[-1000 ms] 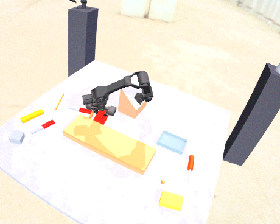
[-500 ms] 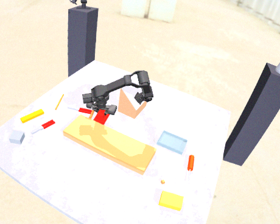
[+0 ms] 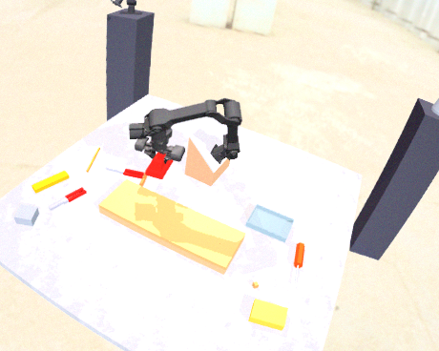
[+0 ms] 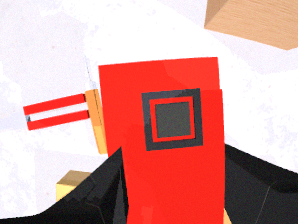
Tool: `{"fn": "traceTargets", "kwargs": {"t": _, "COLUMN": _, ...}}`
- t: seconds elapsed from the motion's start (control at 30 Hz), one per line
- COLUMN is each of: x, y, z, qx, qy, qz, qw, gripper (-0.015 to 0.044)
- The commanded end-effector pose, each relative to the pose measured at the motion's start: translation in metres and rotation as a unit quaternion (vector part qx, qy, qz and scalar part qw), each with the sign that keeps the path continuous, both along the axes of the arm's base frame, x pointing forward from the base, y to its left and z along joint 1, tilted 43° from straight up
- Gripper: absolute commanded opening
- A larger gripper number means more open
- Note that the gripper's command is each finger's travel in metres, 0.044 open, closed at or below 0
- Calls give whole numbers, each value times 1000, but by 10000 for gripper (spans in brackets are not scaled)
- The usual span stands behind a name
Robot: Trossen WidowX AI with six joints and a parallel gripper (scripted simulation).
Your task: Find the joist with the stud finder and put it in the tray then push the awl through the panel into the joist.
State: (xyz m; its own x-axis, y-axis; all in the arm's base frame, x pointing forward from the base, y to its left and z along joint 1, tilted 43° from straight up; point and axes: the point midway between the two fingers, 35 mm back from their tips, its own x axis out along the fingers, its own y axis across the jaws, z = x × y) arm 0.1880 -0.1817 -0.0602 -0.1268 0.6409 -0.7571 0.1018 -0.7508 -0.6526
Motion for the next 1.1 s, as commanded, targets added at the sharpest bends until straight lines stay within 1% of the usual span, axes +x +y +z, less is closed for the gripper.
{"fn": "traceTargets", "kwargs": {"t": 0.0, "x": 2, "y": -5, "z": 2, "qx": -1, "qy": -20, "qz": 18, "qw": 1000, "gripper": 0}}
{"fn": "traceTargets", "kwargs": {"t": 0.27, "x": 17, "y": -12, "z": -2, "qx": 8, "qy": -131, "qz": 108, "qw": 985, "gripper": 0}}
{"fn": "traceTargets", "kwargs": {"t": 0.53, "x": 32, "y": -20, "z": -5, "qx": 9, "qy": -241, "qz": 202, "qw": 949, "gripper": 0}}
{"fn": "traceTargets", "kwargs": {"t": 0.8, "x": 48, "y": -27, "z": -7, "qx": 4, "qy": -345, "qz": 294, "qw": 891, "gripper": 0}}
{"fn": "traceTargets", "kwargs": {"t": 1.07, "x": 63, "y": -35, "z": -9, "qx": -8, "qy": -438, "qz": 383, "qw": 813, "gripper": 0}}
